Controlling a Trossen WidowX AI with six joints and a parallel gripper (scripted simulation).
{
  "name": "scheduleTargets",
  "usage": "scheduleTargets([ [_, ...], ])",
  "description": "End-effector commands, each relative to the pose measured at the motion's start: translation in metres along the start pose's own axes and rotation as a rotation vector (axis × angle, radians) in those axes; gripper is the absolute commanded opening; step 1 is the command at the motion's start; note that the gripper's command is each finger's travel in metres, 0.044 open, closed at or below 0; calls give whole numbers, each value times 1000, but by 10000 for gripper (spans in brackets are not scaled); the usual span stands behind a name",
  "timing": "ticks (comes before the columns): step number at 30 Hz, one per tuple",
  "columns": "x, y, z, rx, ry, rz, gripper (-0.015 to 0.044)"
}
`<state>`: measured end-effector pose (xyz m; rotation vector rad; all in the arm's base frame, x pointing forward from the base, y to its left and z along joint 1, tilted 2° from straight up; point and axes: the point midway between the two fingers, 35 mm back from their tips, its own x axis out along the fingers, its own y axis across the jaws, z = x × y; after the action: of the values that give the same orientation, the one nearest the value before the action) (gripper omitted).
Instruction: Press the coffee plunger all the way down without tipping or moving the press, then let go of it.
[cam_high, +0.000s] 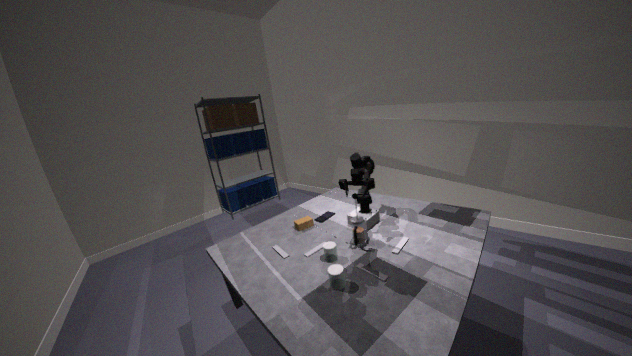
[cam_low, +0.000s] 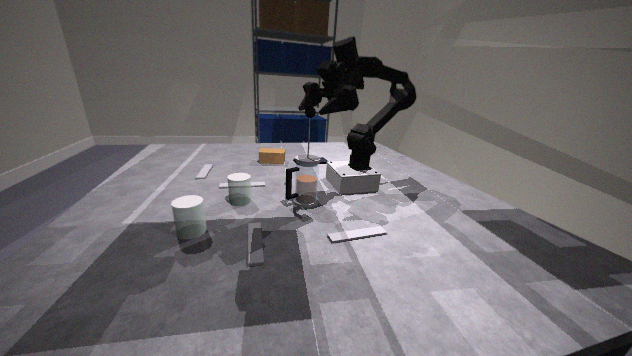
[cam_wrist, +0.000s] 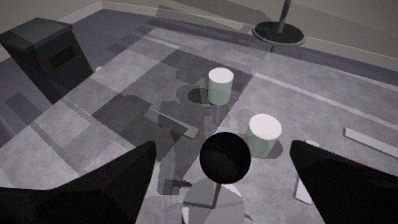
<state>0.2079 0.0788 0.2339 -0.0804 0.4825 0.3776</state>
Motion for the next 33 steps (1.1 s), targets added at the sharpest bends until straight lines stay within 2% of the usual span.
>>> scheduleTargets([
  [1, 2, 0, 0, 5, 4, -3, 335],
  [9, 2, 0, 0, 5, 4, -3, 125],
  [33, 14, -1, -16, 5, 4, -3, 125],
])
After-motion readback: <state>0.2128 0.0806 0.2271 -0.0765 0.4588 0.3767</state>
